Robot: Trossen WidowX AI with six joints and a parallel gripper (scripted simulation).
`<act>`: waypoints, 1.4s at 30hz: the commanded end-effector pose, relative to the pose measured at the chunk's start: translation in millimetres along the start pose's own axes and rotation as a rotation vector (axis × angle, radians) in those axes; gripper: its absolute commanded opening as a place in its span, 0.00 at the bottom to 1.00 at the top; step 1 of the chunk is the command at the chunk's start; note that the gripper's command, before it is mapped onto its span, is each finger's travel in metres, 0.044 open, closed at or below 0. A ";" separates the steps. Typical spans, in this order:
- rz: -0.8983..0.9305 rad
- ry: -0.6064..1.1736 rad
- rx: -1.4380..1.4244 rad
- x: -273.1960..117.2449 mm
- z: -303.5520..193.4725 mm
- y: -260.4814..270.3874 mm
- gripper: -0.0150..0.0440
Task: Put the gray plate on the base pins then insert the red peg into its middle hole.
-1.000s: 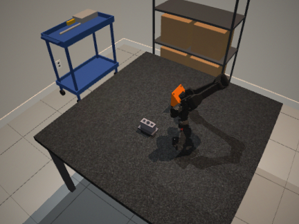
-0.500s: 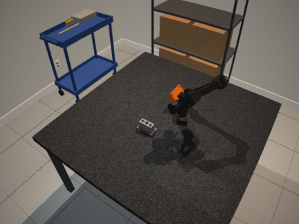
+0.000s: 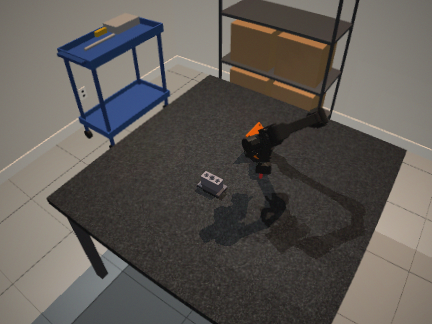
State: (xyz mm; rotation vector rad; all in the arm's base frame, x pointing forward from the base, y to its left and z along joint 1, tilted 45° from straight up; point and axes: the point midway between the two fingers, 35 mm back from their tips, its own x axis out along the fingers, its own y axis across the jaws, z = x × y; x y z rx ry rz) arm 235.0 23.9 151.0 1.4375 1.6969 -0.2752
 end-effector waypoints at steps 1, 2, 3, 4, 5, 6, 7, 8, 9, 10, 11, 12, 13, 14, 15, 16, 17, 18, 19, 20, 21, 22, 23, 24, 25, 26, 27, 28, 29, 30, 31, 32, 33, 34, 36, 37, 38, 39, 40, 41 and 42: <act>-0.006 0.005 0.006 1.2 2.5 0.8 0.25; -0.006 0.004 0.005 0.7 5.0 2.0 0.25; -0.007 0.004 0.004 0.2 7.5 3.1 0.25; -0.007 0.004 0.003 -0.2 10.0 4.3 0.25; -0.008 0.004 0.003 -0.7 12.6 5.4 0.25; -0.008 0.004 0.002 -1.1 15.2 6.6 0.25; -0.008 0.003 0.001 -1.6 17.8 7.6 0.25; -0.009 0.003 0.001 -2.0 20.5 8.7 0.25; -0.009 0.003 0.000 -2.4 23.1 9.8 0.25; -0.009 0.003 -0.001 -2.8 25.8 10.8 0.25; -0.010 0.003 -0.002 -3.2 28.5 11.8 0.25; -0.010 0.003 -0.002 -3.5 31.2 12.7 0.25; -0.011 0.003 -0.003 -3.9 33.9 13.7 0.25; -0.011 0.003 -0.004 -4.2 36.7 14.6 0.25; -0.011 0.003 -0.005 -4.5 39.5 15.5 0.25; -0.012 0.002 -0.005 -4.8 42.2 16.3 0.25; -0.012 0.002 -0.006 -5.1 45.0 17.1 0.25; -0.012 0.002 -0.007 -5.4 47.9 17.9 0.25; -0.013 0.002 -0.008 -5.7 50.7 18.7 0.25; -0.013 0.002 -0.008 -5.9 53.6 19.5 0.25; -0.013 0.002 -0.009 -6.1 56.4 20.2 0.25; -0.014 0.002 -0.010 -6.4 59.3 20.9 0.25; -0.014 0.002 -0.011 -6.6 62.2 21.6 0.25; -0.015 0.002 -0.012 -6.8 65.1 22.2 0.25; -0.015 0.002 -0.012 -6.9 68.1 22.8 0.25; -0.015 0.002 -0.013 -7.1 71.0 23.4 0.25; -0.016 0.002 -0.014 -7.2 74.0 23.9 0.25; -0.016 0.003 -0.015 -7.3 76.9 24.5 0.25; -0.016 0.003 -0.015 -7.4 79.9 24.9 0.25; -0.017 0.003 -0.016 -7.5 82.9 25.4 0.25; -0.017 0.003 -0.017 -7.6 85.9 25.8 0.25; -0.017 0.003 -0.018 -7.7 88.9 26.3 0.25; -0.017 0.003 -0.019 -7.7 92.0 26.6 0.25; -0.018 0.003 -0.019 -7.7 95.0 27.0 0.25; -0.018 0.003 -0.021 -7.8 101.1 27.6 0.25; -0.019 0.004 -0.022 -7.7 104.2 27.8 0.25; -0.019 0.004 -0.023 -7.7 107.3 28.1 0.25; -0.019 0.004 -0.023 -7.6 110.4 28.3 0.25; -0.020 0.004 -0.024 -7.6 113.5 28.4 0.25; -0.020 0.004 -0.025 -7.5 116.6 28.5 0.25; -0.020 0.005 -0.026 -7.4 119.7 28.7 0.25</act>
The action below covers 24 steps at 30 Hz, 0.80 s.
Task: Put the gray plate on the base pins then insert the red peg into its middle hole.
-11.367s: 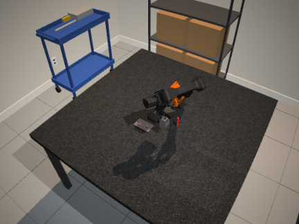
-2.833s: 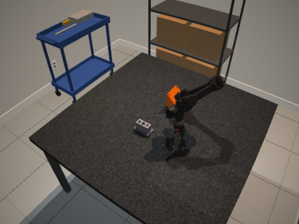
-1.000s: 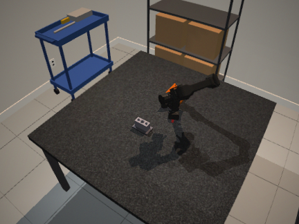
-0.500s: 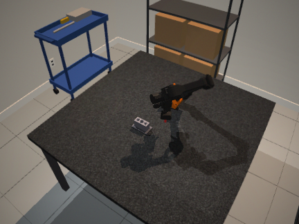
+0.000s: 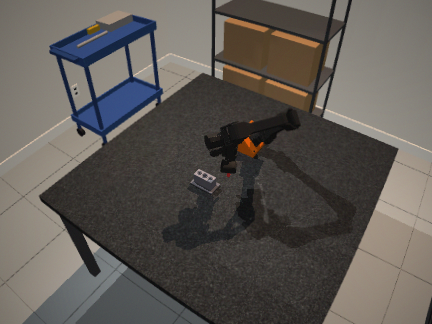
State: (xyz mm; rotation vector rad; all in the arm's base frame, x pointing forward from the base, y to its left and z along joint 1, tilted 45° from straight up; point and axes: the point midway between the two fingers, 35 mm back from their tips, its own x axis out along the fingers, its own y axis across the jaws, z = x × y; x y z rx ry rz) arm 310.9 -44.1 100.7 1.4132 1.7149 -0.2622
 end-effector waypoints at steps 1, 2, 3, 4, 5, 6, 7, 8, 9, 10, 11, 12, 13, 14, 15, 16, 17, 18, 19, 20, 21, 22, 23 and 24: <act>-0.004 -0.004 -0.008 -0.2 13.0 0.0 0.25; -0.004 -0.004 -0.009 0.0 16.1 0.0 0.25; -0.004 -0.003 -0.010 0.1 19.3 0.0 0.25; -0.004 -0.003 -0.011 0.2 22.4 -0.1 0.25; -0.005 -0.003 -0.011 0.4 25.5 -0.2 0.25; -0.005 -0.003 -0.012 0.6 28.7 -0.4 0.25; -0.005 -0.002 -0.013 0.8 31.8 -0.5 0.25; -0.005 -0.002 -0.014 1.0 34.9 -0.7 0.25; -0.006 -0.002 -0.015 1.3 38.1 -1.0 0.25; -0.006 -0.001 -0.016 1.5 41.2 -1.2 0.25; -0.006 -0.001 -0.016 1.8 44.3 -1.5 0.25; -0.006 -0.001 -0.017 2.1 47.5 -1.9 0.25; -0.006 0.000 -0.018 2.4 50.6 -2.2 0.25; -0.007 0.000 -0.019 2.8 53.7 -2.6 0.25; -0.007 0.000 -0.020 3.1 56.9 -3.0 0.25; -0.007 0.001 -0.021 3.5 60.0 -3.5 0.25; -0.007 0.001 -0.022 3.9 63.0 -3.9 0.25; -0.007 0.002 -0.023 4.3 66.0 -4.3 0.25; -0.008 0.002 -0.023 4.7 69.1 -4.7 0.25; -0.008 0.002 -0.024 5.2 72.1 -5.2 0.25; -0.008 0.003 -0.025 5.7 75.1 -5.7 0.25; -0.008 0.003 -0.026 6.2 78.1 -6.2 0.25; -0.008 0.004 -0.027 6.7 81.2 -6.8 0.25; -0.008 0.004 -0.028 7.2 84.2 -7.4 0.25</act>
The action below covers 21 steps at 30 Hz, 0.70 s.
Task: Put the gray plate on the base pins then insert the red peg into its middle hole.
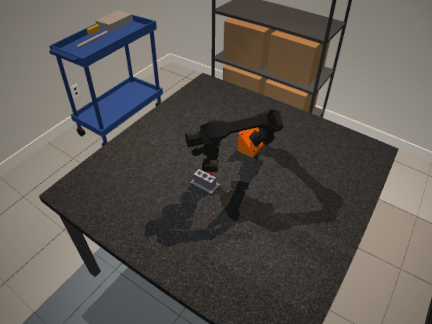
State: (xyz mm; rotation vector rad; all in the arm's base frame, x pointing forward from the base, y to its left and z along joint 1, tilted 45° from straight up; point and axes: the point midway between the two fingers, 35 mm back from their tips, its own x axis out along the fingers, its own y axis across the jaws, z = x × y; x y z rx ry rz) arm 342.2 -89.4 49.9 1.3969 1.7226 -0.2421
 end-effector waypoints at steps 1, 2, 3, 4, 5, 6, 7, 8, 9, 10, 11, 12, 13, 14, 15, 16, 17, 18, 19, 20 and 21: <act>-0.003 -0.003 -0.008 1.5 12.7 -2.8 0.25; -0.004 -0.002 -0.009 2.0 15.7 -3.5 0.25; -0.004 -0.002 -0.010 2.6 18.7 -4.5 0.25; -0.004 -0.001 -0.011 3.2 21.8 -5.4 0.25; -0.004 -0.001 -0.012 3.8 24.9 -6.4 0.25; -0.004 0.000 -0.013 4.4 27.9 -7.4 0.25; -0.004 0.000 -0.014 4.9 30.4 -8.3 0.25; -0.004 0.000 -0.014 5.2 31.9 -8.8 0.25; -0.004 0.001 -0.014 5.3 32.4 -9.0 0.25; -0.004 0.001 -0.014 5.3 32.4 -9.0 0.25; -0.004 0.001 -0.014 5.3 32.4 -9.0 0.25; -0.004 0.001 -0.014 5.3 32.4 -9.0 0.25; -0.004 0.001 -0.014 5.3 32.4 -9.0 0.25; -0.004 0.001 -0.014 5.3 32.4 -9.0 0.25; -0.004 0.001 -0.014 5.3 32.4 -9.0 0.25; -0.004 0.001 -0.014 5.3 32.4 -9.0 0.25; -0.004 0.001 -0.014 5.3 32.4 -9.0 0.25; -0.004 0.001 -0.014 5.3 32.4 -9.0 0.25; -0.004 0.001 -0.014 5.3 32.4 -9.0 0.25; -0.004 0.001 -0.014 5.3 32.4 -9.0 0.25; -0.004 0.001 -0.014 5.3 32.4 -9.0 0.25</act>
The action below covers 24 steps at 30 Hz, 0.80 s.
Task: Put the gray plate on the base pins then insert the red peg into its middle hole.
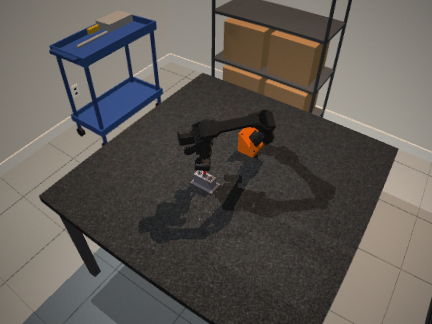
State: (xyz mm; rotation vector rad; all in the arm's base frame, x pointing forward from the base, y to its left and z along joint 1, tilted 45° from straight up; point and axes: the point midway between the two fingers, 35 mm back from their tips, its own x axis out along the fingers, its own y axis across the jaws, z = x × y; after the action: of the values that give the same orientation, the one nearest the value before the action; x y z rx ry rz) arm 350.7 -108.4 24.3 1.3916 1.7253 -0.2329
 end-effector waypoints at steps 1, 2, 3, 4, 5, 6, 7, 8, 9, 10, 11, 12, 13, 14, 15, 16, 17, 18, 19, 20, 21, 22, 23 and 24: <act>-0.004 -0.003 -0.006 -0.1 0.9 -0.5 0.25; -0.004 -0.003 -0.006 -0.1 0.9 -0.5 0.25; -0.004 -0.003 -0.006 -0.1 0.9 -0.5 0.25; -0.004 -0.003 -0.006 -0.1 0.9 -0.5 0.25; -0.004 -0.003 -0.006 -0.1 0.9 -0.5 0.25; -0.004 -0.003 -0.006 -0.1 0.9 -0.5 0.25; -0.004 -0.003 -0.006 -0.1 0.9 -0.5 0.25; -0.004 -0.003 -0.006 -0.1 0.9 -0.5 0.25; -0.003 -0.002 -0.005 -0.1 0.7 -0.4 0.25; -0.002 -0.002 -0.003 -0.1 0.5 -0.3 0.25; -0.001 -0.001 -0.002 0.0 0.3 -0.1 0.25; 0.000 0.000 0.000 0.0 0.1 0.0 0.25; 0.000 0.000 0.000 0.0 0.1 0.0 0.25; 0.000 0.000 0.000 0.0 0.1 0.0 0.25; 0.000 0.000 0.000 0.0 0.1 0.0 0.25; 0.000 0.000 0.000 0.2 0.2 0.0 0.25; 0.000 0.000 0.000 0.7 0.2 0.0 0.25; 0.000 0.000 -0.001 1.5 0.3 0.0 0.25; 0.000 -0.001 -0.001 2.5 0.4 -0.1 0.25; -0.001 -0.001 -0.001 3.6 0.6 -0.2 0.25; -0.001 -0.001 -0.002 4.9 0.7 -0.2 0.25; -0.001 -0.001 -0.002 6.4 0.9 -0.3 0.25; -0.001 -0.001 -0.003 7.9 1.0 -0.4 0.25; -0.002 -0.002 -0.003 9.5 1.1 -0.5 0.25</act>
State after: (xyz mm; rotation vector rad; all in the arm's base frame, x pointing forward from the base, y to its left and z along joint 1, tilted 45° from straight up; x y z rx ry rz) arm 351.7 -106.0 19.8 1.3824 1.7213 -0.2293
